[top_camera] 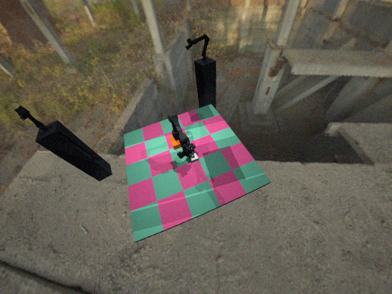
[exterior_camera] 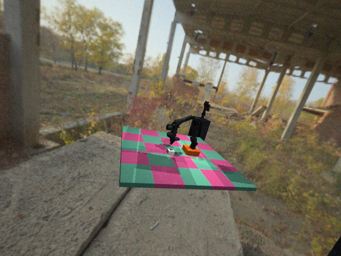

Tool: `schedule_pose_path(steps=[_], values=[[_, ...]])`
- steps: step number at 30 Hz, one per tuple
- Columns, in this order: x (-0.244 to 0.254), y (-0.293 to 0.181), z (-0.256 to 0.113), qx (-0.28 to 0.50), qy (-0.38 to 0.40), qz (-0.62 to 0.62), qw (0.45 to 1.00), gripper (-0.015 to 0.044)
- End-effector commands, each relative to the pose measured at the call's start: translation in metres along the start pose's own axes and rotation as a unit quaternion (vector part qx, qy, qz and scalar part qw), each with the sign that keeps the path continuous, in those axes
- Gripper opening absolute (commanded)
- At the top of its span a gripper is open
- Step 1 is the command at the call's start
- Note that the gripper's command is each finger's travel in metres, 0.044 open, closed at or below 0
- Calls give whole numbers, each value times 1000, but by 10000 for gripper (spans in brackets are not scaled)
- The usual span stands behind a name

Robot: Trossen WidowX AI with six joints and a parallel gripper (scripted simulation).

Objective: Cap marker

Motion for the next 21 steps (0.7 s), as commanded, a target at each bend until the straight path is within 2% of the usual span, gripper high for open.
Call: schedule_pose_path(steps=[1, 13, 21], values=[[12, 5, -7, -5, 0, 2, 1000, 0], [54, 8, -21, -5, 3, 2, 1000, 0], [56, 8, -16, -5, 3, 2, 1000, 0]])
Point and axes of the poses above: the point midway between the two fingers, 35 mm back from their tips, its own z axis out along the fingers, its own x axis across the jaws, y = z × x, the point moved 2 cm from there along -z, back along the fingers, and after that the axes turned 14 degrees about z, right-handed, at the moved point
